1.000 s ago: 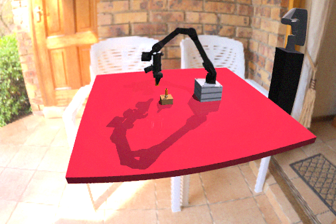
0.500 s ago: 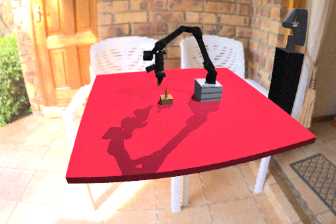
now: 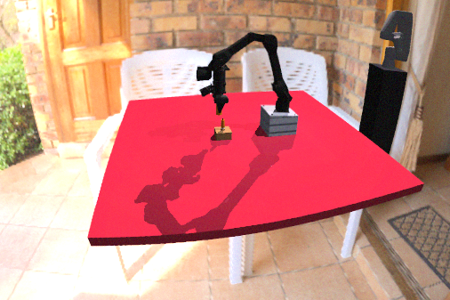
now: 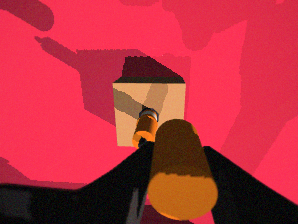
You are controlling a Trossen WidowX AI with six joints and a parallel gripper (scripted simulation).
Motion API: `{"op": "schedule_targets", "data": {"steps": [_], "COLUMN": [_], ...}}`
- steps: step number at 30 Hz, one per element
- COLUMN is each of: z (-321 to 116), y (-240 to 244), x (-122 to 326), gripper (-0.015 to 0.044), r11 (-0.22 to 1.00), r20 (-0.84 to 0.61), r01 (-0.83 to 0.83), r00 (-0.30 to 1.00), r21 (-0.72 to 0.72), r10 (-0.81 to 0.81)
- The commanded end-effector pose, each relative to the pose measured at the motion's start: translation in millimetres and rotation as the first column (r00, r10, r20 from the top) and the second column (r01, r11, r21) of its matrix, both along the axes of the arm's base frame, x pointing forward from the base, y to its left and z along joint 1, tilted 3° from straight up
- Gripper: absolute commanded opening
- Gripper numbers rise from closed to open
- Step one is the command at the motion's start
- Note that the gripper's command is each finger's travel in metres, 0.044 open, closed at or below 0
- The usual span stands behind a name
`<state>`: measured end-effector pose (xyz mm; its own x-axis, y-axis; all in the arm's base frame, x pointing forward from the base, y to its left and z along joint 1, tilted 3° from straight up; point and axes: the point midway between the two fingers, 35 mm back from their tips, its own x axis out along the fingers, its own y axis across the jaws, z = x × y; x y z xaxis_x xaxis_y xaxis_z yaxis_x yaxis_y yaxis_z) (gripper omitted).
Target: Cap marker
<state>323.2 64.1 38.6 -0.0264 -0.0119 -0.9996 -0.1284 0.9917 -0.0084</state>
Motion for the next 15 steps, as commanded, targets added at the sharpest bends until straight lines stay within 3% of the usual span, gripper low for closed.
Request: {"op": "schedule_targets", "data": {"steps": [1, 15], "z": [5.5, 2.0], "y": [11.4, 22.3], "x": [-8.8, -17.5], "gripper": [0.0, 0.0], "r11": [1.0, 1.0], "r20": [-0.001, -0.002], "r01": [0.004, 0.004], "r00": [1.0, 1.0], "r21": [0.005, 0.006], "r10": [-0.004, -0.004]}}
